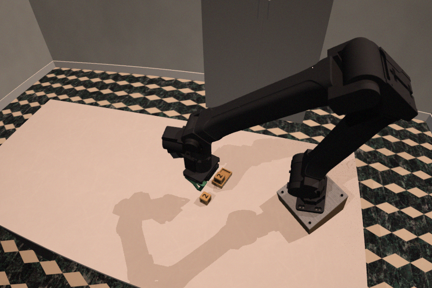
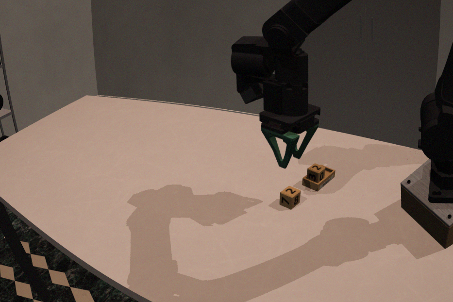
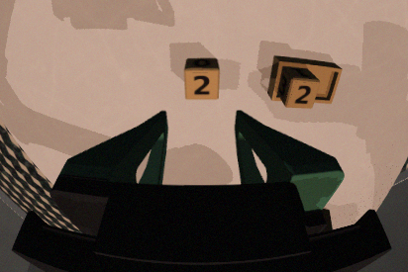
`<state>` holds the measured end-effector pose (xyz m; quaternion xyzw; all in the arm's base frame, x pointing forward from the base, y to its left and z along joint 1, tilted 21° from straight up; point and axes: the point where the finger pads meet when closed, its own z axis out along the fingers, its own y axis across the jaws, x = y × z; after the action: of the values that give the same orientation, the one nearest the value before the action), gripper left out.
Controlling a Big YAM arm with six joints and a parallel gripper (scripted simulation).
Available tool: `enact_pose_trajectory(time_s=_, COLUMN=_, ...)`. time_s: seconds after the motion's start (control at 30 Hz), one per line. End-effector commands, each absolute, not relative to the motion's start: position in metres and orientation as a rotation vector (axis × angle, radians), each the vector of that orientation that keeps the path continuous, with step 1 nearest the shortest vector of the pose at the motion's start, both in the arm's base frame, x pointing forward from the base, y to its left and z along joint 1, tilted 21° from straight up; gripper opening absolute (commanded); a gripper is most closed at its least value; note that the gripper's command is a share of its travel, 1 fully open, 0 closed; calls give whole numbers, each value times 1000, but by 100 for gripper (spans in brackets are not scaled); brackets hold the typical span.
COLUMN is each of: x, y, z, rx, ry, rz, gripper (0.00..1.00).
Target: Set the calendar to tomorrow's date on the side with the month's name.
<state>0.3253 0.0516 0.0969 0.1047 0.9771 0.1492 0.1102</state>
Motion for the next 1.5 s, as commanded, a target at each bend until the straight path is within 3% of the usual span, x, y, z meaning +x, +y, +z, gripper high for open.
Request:
enact_pose_trajectory(time_s=0.0, x=338, y=44, z=130, rx=283, ry=2818, rz=434, gripper=45)
enact_pose_trajectory(time_s=0.1, x=318, y=43, z=103, rx=306, ry=2893, rz=432, gripper=45)
enact_pose_trajectory(time_s=0.27, x=331, y=42, z=126, rx=288, ry=2834, rz=433, gripper=45)
enact_pose_trajectory(time_s=0.3, x=331, y=42, z=126, rx=287, ry=2831, rz=433, gripper=100)
enact_pose_trajectory(time_s=0.97, x=331, y=42, z=126, rx=292, ry=2831, rz=434, gripper=100)
enact_pose_trajectory(time_s=1.47, x=322, y=48, z=105, rx=860, ry=2816, rz=496, gripper=100)
